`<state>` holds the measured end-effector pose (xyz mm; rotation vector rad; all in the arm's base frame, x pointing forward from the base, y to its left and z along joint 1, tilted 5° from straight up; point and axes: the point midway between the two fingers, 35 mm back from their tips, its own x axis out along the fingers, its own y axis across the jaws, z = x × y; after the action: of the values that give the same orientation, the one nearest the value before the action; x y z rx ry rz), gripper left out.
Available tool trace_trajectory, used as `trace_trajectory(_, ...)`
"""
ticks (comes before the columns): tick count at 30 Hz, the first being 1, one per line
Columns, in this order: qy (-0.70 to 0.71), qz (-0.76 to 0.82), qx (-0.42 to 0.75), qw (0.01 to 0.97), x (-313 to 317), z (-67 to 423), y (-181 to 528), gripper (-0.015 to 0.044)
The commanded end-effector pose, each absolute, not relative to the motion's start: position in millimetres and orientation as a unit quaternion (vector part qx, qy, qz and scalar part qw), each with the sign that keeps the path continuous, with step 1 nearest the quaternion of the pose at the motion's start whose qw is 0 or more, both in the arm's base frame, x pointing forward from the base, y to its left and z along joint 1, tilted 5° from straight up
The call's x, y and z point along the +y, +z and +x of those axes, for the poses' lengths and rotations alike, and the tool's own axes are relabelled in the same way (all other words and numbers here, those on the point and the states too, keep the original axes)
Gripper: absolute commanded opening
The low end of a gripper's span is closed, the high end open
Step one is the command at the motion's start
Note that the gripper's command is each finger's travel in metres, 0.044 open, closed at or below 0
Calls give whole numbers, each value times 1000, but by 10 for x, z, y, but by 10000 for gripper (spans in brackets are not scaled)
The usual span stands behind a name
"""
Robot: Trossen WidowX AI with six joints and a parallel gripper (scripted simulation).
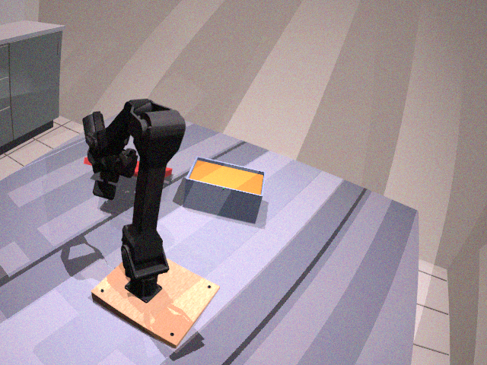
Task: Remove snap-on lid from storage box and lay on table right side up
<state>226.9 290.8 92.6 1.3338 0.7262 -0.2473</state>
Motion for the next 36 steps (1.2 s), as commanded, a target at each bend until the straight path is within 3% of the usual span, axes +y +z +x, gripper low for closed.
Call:
trace_trajectory(1,-108,605,327,718,2918,2278,913,0)
trace_trajectory(36,-108,605,327,718,2907,2296,631,0)
